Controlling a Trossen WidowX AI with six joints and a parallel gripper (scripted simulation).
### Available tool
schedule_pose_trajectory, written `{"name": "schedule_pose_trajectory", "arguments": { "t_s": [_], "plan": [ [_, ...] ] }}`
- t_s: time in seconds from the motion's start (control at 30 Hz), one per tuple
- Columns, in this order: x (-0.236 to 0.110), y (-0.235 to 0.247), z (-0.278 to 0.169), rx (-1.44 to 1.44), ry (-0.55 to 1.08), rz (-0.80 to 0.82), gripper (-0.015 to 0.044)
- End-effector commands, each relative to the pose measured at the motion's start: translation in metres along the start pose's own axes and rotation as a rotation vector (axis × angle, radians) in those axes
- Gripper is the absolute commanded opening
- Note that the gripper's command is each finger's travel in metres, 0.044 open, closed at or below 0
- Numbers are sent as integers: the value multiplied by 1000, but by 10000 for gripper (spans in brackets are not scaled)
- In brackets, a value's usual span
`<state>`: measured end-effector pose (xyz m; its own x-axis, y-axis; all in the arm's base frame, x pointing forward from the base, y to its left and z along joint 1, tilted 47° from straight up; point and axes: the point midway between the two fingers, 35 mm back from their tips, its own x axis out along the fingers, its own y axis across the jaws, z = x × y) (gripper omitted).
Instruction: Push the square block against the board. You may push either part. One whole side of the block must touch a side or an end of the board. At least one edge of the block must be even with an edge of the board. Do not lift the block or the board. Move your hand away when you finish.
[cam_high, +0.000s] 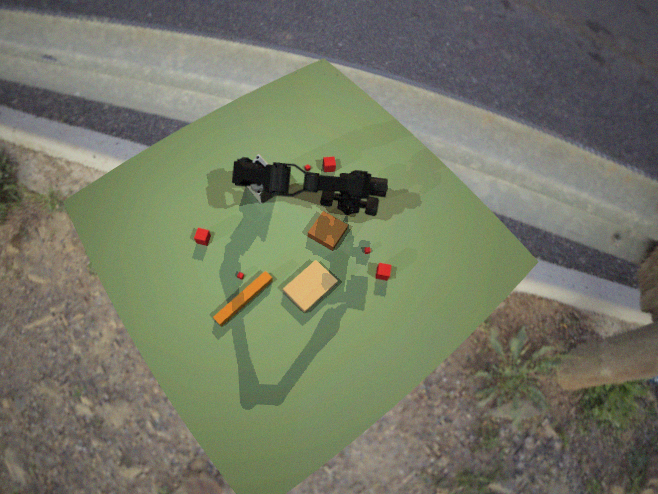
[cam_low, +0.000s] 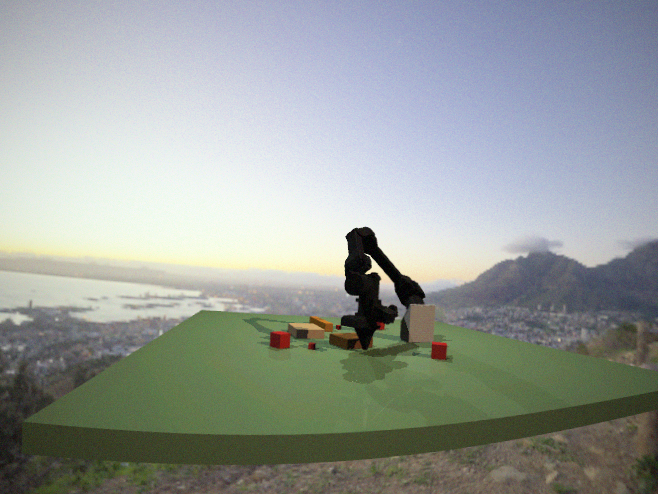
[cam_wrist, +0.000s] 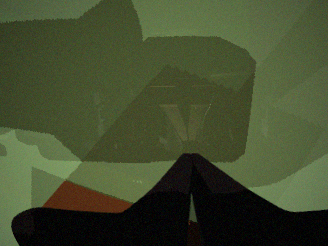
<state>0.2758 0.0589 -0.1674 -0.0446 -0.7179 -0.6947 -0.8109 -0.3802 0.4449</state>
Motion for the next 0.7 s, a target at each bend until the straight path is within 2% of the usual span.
{"name": "schedule_pose_trajectory", "arguments": {
  "t_s": [0.0, 0.23, 0.33, 0.4, 0.67],
  "plan": [
    [0, -1, 8, 1, -3, 2, 0],
    [-2, 0, 11, 0, 1, 1, 0],
    [-42, -1, 11, 1, -3, 1, 0],
    [-55, -1, 11, 1, -4, 2, 0],
    [-55, 2, 10, 53, -4, 2, 0]
  ]
}}
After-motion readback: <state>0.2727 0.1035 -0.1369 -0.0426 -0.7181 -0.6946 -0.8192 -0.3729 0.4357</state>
